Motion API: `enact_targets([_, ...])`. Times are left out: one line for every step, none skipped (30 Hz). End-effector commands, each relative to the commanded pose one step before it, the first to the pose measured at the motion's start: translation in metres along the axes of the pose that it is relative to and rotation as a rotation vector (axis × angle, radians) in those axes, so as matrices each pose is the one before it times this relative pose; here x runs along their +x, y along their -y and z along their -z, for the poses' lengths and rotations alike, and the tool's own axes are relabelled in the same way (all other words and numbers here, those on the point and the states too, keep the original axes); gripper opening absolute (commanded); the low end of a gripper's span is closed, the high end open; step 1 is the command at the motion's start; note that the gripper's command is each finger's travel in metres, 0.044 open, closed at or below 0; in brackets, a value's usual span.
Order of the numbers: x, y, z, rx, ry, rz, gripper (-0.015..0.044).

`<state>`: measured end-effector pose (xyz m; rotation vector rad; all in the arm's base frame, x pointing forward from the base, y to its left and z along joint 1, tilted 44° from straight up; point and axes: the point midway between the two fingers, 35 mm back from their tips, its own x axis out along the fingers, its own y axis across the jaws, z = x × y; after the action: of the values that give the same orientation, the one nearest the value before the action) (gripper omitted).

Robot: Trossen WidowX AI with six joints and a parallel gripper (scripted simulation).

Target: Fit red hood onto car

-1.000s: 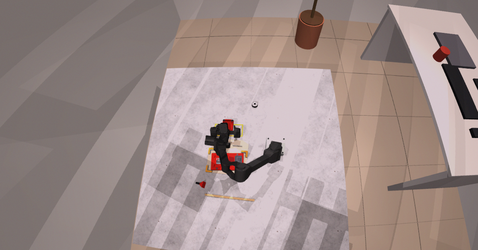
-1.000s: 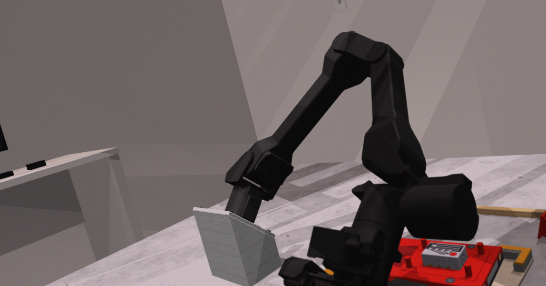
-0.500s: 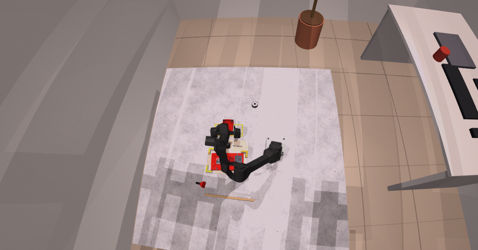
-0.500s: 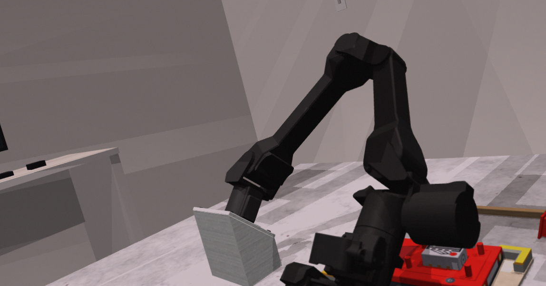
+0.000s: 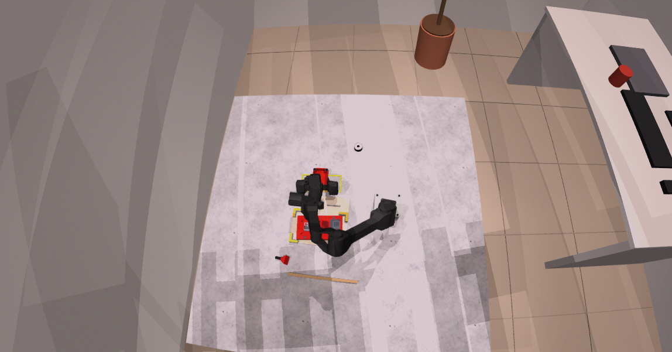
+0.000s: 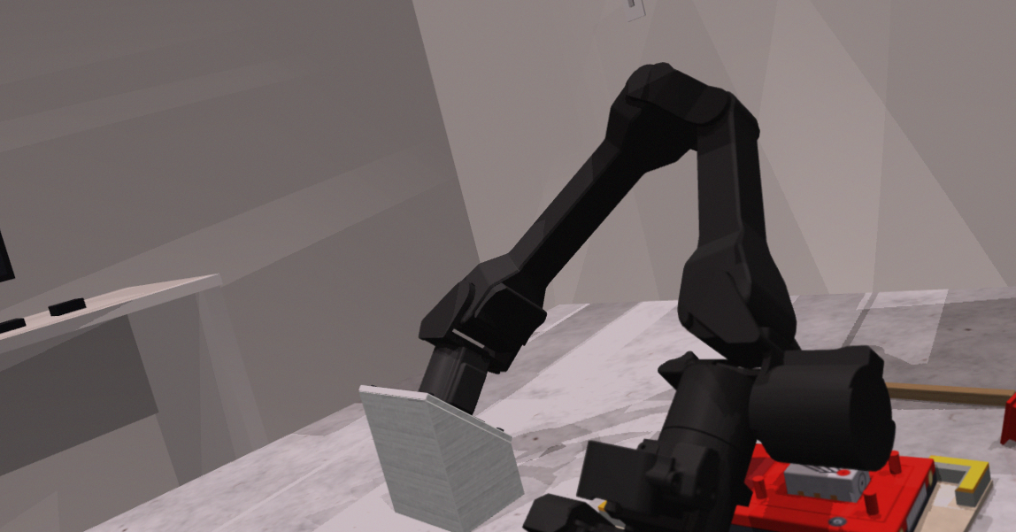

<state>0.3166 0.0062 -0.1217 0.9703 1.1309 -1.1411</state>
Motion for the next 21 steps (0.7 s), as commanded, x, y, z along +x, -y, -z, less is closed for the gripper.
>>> enact_targets([-0.00024,-0.00003,-0.00012,-0.0005,-0.00014,-0.00007,0.0335])
enact_targets([0.00000,0.00000,0.00000,0.0000,0.00000,0.00000,0.0328])
enact_targets([0.00000,0.00000,0.00000,0.0000,0.00000,0.00000,0.0321])
enact_targets([0.00000,0.00000,0.00000,0.0000,0.00000,0.00000,0.0315])
enact_targets([0.00000,0.00000,0.00000,0.0000,0.00000,0.00000,0.0308])
enact_targets([0.00000,0.00000,0.00000,0.0000,0.00000,0.00000,0.0301])
enact_targets([0.00000,0.00000,0.00000,0.0000,0.00000,0.00000,0.0295])
enact_targets([-0.00048,-0.00011,-0.00070,0.0000,0.00003,0.00000,0.0268])
enact_targets([-0.00098,-0.00021,-0.00143,0.0000,0.00006,0.00001,0.0242])
enact_targets([-0.00140,-0.00029,-0.00203,0.0000,0.00009,0.00001,0.0216])
enact_targets([-0.00183,-0.00034,-0.00267,0.0000,0.00012,0.00002,0.0190])
enact_targets([-0.00229,-0.00038,-0.00333,0.0000,0.00016,0.00003,0.0163])
enact_targets([-0.00275,-0.00038,-0.00400,0.0000,0.00021,0.00004,0.0137])
enact_targets([-0.00302,-0.00032,-0.00439,0.0000,0.00026,0.00006,0.0111])
enact_targets([-0.00310,-0.00023,-0.00450,0.0000,0.00029,0.00007,0.0085])
enact_targets([-0.00311,-0.00013,-0.00451,0.0000,0.00031,0.00008,0.0058])
enact_targets([-0.00312,-0.00003,-0.00452,0.0000,0.00033,0.00010,0.0032])
enact_targets([-0.00314,0.00008,-0.00452,0.0000,0.00035,0.00011,0.0006])
enact_targets([-0.00315,0.00018,-0.00452,0.0000,0.00038,0.00013,0.0000])
enact_targets([-0.00316,0.00028,-0.00452,0.0000,0.00040,0.00014,0.0000])
enact_targets([-0.00317,0.00038,-0.00452,0.0000,0.00042,0.00016,0.0000])
